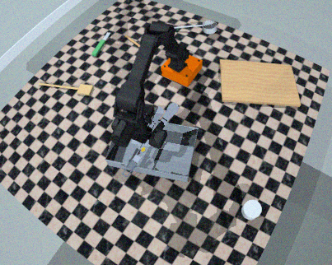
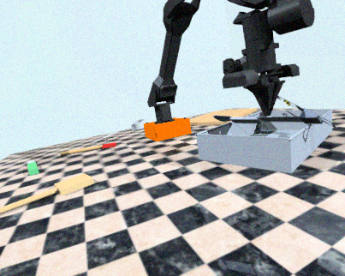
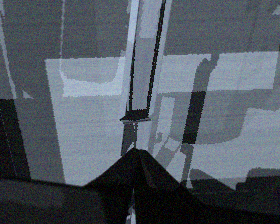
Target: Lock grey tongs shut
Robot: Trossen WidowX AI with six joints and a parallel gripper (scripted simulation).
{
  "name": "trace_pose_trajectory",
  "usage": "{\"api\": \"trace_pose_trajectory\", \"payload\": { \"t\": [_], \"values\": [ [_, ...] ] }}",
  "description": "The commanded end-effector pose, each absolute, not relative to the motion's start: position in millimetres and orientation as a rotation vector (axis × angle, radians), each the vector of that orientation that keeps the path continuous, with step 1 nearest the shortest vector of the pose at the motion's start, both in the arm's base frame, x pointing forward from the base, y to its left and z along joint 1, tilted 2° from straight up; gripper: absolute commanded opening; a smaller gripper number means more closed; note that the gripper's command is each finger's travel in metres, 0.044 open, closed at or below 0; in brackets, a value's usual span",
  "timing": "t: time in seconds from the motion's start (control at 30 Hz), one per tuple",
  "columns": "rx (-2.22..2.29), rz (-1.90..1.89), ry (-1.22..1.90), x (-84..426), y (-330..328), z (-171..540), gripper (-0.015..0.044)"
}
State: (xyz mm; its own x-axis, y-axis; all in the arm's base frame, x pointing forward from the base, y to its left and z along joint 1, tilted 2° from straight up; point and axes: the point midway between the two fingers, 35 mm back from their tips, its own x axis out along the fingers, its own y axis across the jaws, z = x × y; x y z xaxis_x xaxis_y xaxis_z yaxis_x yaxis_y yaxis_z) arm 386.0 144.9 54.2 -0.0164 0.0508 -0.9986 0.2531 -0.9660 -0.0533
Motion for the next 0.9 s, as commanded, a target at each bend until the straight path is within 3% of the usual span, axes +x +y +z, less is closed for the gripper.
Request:
{"api": "trace_pose_trajectory", "payload": {
  "t": [0.0, 0.87],
  "values": [
    [2.096, -2.110, 0.319, 384.6, 150.8, 54.0, -0.0150],
    [2.076, -2.076, 0.334, 373.1, 180.4, 55.0, -0.0150]
  ]
}}
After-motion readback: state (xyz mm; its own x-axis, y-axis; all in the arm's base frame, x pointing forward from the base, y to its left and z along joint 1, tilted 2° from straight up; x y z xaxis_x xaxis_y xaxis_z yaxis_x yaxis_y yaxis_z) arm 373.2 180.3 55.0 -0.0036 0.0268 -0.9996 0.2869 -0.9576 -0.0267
